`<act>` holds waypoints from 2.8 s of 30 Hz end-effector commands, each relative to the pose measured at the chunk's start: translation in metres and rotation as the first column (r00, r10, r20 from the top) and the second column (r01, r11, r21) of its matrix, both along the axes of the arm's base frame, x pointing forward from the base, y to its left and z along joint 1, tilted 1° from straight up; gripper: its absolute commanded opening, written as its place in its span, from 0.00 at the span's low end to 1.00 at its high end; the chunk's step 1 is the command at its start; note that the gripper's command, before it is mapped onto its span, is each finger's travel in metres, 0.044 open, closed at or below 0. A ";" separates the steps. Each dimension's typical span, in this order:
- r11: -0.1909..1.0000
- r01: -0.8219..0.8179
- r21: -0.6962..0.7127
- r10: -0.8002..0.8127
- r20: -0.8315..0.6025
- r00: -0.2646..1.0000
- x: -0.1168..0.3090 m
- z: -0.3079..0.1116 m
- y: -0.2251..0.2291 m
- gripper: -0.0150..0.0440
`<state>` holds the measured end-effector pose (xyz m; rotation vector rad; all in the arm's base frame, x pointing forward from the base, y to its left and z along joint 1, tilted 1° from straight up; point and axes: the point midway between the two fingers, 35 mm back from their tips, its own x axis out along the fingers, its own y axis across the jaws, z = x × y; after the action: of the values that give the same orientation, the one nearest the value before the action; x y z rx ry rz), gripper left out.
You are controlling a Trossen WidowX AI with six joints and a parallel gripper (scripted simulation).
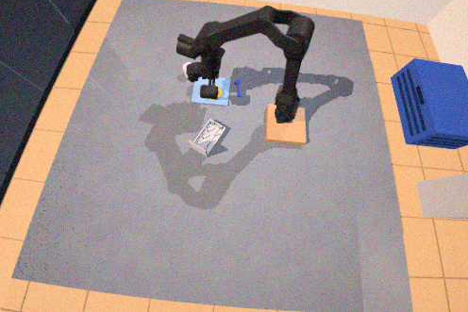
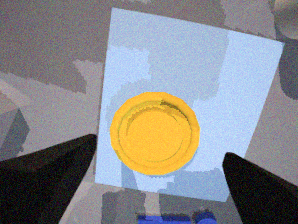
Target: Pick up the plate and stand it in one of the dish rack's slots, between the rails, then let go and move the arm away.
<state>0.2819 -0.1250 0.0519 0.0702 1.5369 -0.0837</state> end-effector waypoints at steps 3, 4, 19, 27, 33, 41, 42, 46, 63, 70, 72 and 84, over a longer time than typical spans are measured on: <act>1.000 -0.003 0.008 0.003 -0.013 1.000 -0.002 -0.015 0.002 0.93; 1.000 -0.003 0.008 0.003 -0.013 1.000 -0.002 -0.016 0.002 0.93; 1.000 0.000 0.007 0.000 -0.013 1.000 -0.002 -0.038 0.003 0.93; 1.000 0.000 0.007 0.000 -0.013 1.000 -0.002 -0.038 0.003 0.90; 1.000 0.000 0.007 0.000 -0.013 1.000 -0.002 -0.038 0.003 0.84; 1.000 0.000 0.007 0.000 -0.013 1.000 -0.002 -0.037 0.003 0.69; 1.000 0.000 0.007 0.000 -0.013 1.000 -0.001 -0.035 0.003 0.64; 1.000 0.000 0.007 0.000 -0.012 1.000 0.003 -0.018 0.001 0.47; 1.000 0.000 0.007 0.000 -0.011 1.000 0.012 0.055 -0.004 0.25; 1.000 0.000 0.007 0.000 -0.011 1.000 0.013 0.083 -0.004 0.25; 1.000 0.001 0.006 -0.001 -0.010 1.000 0.014 0.090 -0.005 0.25; 1.000 0.001 0.006 -0.001 -0.010 1.000 0.013 0.129 -0.004 0.25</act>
<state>0.2953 -0.1292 0.1711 0.0722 1.5457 -0.0778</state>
